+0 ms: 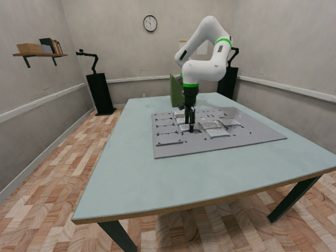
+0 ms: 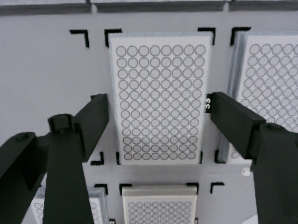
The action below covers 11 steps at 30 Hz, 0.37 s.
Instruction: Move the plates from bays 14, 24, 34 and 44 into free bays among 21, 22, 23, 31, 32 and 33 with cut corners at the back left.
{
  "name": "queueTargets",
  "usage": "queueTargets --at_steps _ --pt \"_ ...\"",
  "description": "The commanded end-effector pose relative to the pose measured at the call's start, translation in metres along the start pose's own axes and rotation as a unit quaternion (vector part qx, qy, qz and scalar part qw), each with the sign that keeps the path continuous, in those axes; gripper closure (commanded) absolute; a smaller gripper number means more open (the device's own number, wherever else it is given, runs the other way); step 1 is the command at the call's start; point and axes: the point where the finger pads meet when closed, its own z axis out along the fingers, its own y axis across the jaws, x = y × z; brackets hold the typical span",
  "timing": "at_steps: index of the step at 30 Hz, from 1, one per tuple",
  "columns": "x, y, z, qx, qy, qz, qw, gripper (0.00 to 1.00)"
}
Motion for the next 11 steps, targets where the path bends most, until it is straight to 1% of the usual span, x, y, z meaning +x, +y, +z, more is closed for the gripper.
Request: queueTargets --at_steps 1,11 --pt "0.0004 -0.0008 -0.0013 0.001 0.001 0.000 1.000 0.30" --pt "0.0004 -0.0007 -0.0039 0.001 0.001 0.000 1.000 0.30"
